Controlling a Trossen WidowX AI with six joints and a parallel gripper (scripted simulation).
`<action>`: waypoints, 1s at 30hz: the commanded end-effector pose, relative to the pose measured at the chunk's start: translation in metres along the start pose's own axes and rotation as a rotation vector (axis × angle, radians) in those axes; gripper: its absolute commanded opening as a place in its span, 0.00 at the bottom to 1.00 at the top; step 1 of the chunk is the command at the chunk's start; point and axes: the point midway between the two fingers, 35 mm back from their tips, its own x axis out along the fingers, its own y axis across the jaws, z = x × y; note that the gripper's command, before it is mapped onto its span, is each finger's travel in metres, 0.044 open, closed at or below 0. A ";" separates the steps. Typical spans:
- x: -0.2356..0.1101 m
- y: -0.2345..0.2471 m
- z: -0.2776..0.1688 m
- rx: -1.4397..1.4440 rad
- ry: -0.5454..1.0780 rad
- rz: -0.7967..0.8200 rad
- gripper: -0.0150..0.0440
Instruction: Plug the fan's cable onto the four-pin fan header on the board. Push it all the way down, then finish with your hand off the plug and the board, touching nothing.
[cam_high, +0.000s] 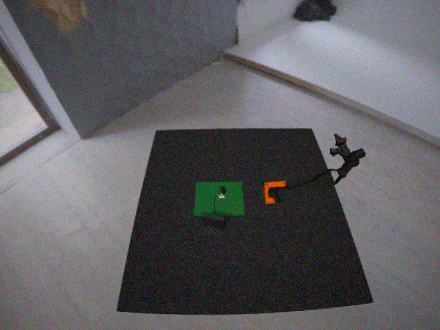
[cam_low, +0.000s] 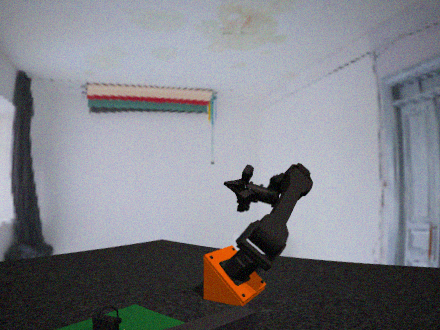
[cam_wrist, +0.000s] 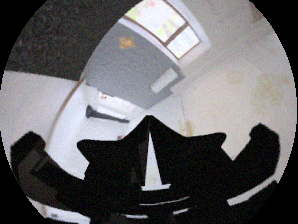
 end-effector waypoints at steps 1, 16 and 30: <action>0.000 0.000 0.000 0.000 0.000 0.000 0.30; 0.118 -0.107 0.065 -0.911 -0.273 -0.140 0.97; 0.202 -0.220 0.188 -1.874 -0.464 -0.571 1.00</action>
